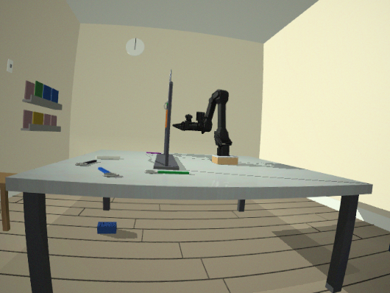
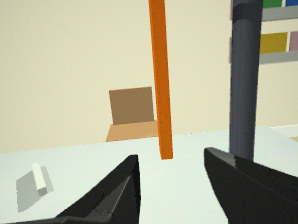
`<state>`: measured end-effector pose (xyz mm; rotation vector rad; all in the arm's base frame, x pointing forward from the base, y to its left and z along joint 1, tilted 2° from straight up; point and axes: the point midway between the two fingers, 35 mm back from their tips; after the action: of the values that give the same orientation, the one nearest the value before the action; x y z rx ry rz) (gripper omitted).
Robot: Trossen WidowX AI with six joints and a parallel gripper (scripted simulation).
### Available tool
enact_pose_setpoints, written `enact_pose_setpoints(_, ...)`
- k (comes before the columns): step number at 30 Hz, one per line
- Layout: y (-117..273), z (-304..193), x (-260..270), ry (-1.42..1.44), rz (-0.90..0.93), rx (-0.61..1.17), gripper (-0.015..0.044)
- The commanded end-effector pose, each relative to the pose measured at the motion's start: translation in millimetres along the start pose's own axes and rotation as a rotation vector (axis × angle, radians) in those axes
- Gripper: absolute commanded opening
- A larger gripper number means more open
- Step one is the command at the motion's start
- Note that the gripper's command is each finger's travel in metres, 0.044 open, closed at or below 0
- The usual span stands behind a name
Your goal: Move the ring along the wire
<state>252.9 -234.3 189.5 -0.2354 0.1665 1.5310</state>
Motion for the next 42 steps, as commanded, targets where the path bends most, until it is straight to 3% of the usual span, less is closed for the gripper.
enact_pose_setpoints(1,-7,2,-2,-0.003,-0.003,-0.002,0.0160)
enact_pose_setpoints(42,-69,3,-2,-0.003,-0.005,-0.008,0.0160)
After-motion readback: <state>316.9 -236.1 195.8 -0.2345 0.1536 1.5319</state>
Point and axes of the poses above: the point midway between the two fingers, 35 mm back from their tips, its own y axis back along the fingers, its own x axis across the jaws, z = x × y, and after that the axes turned 13 degrees about y, right-handed
